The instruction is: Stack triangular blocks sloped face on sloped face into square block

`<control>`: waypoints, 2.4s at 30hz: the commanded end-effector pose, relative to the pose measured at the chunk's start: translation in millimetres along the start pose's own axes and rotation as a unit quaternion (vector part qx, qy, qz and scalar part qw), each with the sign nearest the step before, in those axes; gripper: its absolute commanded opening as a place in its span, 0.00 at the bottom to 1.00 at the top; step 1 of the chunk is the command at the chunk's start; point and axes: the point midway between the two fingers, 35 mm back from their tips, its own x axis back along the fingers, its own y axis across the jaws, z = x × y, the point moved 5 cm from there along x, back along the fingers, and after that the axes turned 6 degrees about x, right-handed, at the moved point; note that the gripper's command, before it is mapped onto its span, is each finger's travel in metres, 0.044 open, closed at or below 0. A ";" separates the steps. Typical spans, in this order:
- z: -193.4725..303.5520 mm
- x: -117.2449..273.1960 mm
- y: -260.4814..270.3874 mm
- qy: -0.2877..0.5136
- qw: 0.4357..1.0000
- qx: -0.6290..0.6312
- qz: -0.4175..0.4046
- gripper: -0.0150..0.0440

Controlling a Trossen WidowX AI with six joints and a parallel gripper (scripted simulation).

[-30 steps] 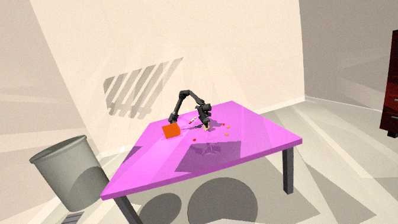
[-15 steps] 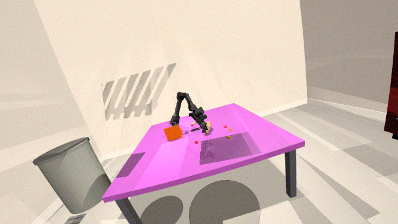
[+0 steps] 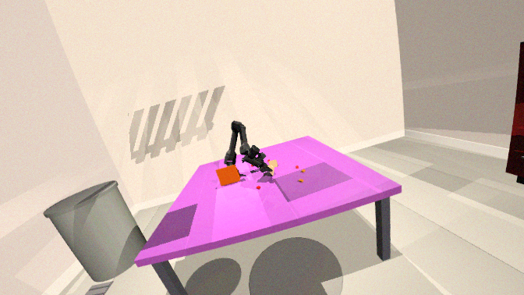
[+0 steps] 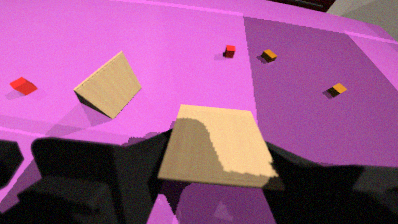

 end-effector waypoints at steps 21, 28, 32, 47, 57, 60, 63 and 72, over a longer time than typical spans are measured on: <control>6.6 1.0 -1.5 -0.030 1.000 0.001 0.007 1.00; 6.6 1.0 -1.5 -0.030 1.000 0.001 0.007 1.00; 6.6 1.0 -1.5 -0.030 1.000 0.001 0.007 1.00; -65.3 71.0 -12.5 -0.031 1.000 0.000 0.006 1.00; -63.3 62.3 -19.0 -0.007 1.000 0.006 0.014 1.00; -67.7 46.8 -27.6 0.062 0.998 0.019 0.018 1.00; -75.2 32.0 -35.4 0.135 0.991 0.012 0.013 1.00; -99.5 -12.0 -36.2 0.373 0.927 0.012 -0.016 1.00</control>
